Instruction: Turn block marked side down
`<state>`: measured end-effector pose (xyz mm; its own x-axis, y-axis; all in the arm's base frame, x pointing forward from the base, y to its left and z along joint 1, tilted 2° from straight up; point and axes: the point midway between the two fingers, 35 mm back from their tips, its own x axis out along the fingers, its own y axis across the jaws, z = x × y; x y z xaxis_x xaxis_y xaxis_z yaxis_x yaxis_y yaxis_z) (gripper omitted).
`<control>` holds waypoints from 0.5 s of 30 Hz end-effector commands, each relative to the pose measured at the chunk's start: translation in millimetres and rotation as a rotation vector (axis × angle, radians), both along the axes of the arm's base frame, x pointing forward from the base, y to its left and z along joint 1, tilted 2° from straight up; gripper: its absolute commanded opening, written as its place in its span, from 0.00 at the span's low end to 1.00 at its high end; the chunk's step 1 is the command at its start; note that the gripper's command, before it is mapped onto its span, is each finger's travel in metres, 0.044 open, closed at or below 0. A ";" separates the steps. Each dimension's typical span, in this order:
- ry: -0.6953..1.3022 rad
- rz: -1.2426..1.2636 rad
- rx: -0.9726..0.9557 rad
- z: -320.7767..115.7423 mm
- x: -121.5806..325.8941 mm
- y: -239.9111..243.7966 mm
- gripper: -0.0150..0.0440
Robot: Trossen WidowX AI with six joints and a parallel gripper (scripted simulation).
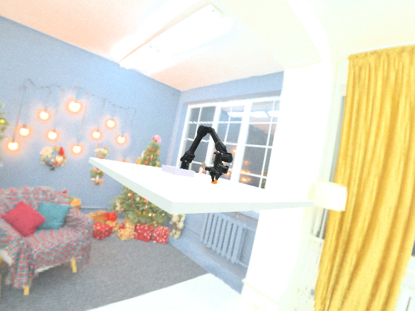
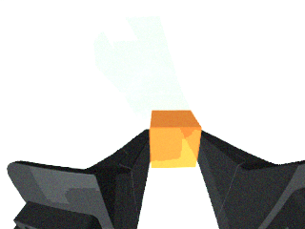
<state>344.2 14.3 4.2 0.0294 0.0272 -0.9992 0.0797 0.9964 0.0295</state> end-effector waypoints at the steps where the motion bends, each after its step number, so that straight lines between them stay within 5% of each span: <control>1: 0.004 -0.001 0.005 -1.2 -1.1 0.7 0.30; 15: 0.004 -0.001 0.005 28.9 -1.7 -0.3 0.25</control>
<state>341.0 13.4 27.5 0.0208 0.0269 -0.9994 0.0822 0.9962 0.0285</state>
